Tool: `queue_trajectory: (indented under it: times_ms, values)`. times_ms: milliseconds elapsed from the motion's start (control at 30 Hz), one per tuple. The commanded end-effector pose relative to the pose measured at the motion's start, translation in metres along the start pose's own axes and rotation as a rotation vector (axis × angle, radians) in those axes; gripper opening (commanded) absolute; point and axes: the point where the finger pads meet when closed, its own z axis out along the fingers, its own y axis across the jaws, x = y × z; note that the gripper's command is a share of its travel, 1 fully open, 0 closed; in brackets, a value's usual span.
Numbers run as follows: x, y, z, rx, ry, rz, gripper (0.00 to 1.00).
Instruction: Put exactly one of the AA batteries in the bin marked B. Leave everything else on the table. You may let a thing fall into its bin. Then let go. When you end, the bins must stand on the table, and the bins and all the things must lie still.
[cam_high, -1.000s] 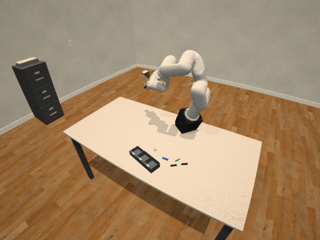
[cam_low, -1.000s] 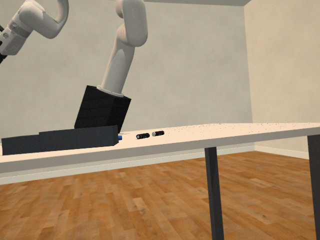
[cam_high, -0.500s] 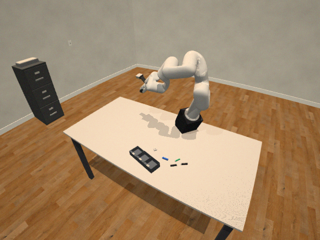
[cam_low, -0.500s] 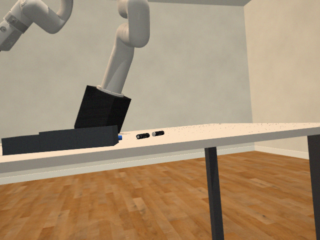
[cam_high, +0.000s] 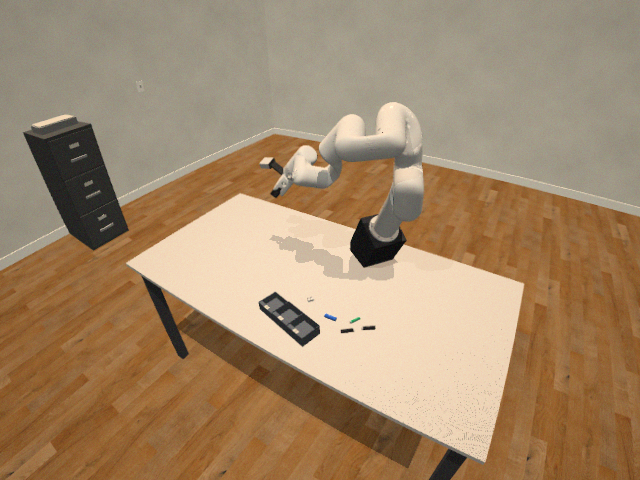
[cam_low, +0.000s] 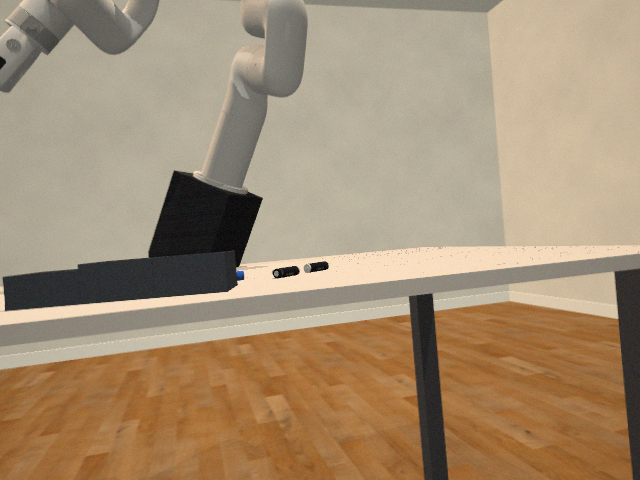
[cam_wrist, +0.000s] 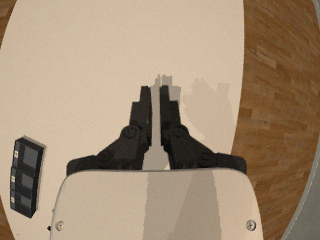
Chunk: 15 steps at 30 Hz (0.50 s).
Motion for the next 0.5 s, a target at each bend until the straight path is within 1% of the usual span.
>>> queue_trajectory:
  times_ms: [0, 67, 167, 200, 267, 367, 467]
  values:
    - [-0.001, -0.034, -0.007, 0.03, 0.006, -0.028, 0.07]
    - [-0.001, -0.034, -0.007, 0.03, 0.006, -0.028, 0.07]
    - [-0.006, -0.058, -0.013, 0.123, -0.019, -0.143, 0.07]
    - [-0.008, -0.065, -0.015, 0.132, -0.021, -0.154, 0.07]
    - [-0.008, -0.065, -0.015, 0.132, -0.021, -0.154, 0.07]
    - [-0.013, -0.089, -0.021, 0.132, -0.021, -0.154, 0.07]
    - [-0.014, -0.092, -0.022, 0.132, -0.021, -0.154, 0.07]
